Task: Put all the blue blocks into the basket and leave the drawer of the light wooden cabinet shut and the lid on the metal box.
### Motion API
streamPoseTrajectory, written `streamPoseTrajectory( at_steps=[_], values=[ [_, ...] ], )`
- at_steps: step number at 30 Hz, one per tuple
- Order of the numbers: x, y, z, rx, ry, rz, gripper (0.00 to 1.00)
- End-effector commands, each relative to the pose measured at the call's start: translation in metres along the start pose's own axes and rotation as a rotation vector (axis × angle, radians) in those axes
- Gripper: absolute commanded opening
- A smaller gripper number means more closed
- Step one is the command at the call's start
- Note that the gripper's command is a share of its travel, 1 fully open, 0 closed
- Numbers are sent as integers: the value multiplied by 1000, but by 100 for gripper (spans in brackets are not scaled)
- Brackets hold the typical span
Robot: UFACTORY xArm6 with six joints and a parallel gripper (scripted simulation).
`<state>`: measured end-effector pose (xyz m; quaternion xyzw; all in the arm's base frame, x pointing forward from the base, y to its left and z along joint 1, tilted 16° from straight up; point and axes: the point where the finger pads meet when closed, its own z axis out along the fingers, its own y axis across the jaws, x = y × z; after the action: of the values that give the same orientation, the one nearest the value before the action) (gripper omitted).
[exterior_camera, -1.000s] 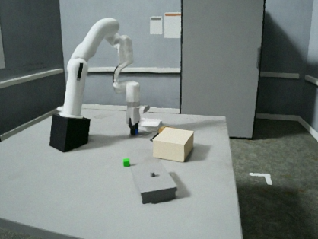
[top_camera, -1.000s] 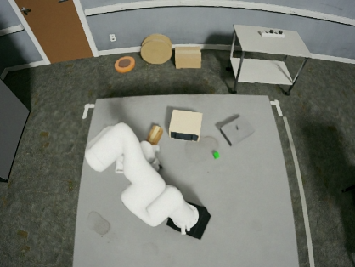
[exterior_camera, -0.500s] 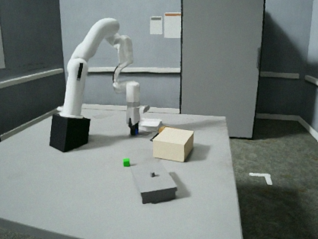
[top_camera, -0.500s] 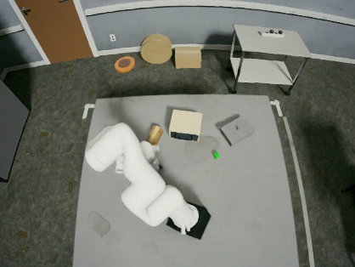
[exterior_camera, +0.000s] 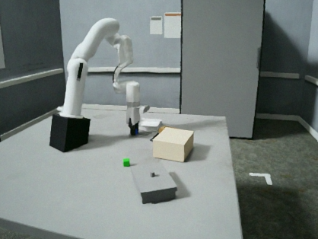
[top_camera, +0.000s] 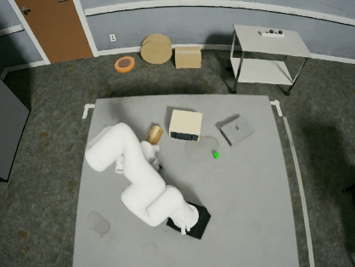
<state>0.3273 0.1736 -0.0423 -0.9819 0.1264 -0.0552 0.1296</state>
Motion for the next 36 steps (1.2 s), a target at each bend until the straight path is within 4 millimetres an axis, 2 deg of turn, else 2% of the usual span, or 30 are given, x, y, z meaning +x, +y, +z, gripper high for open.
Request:
streamPoseTrajectory(
  at_steps=[1,15,29,31,36],
  values=[
    [1,-1,0,1,2,0,0],
    [1,-1,-11,1,2,0,0],
    [1,-1,-52,1,2,0,0],
    [1,-1,-52,1,2,0,0],
    [1,-1,-71,1,2,0,0]
  ],
)
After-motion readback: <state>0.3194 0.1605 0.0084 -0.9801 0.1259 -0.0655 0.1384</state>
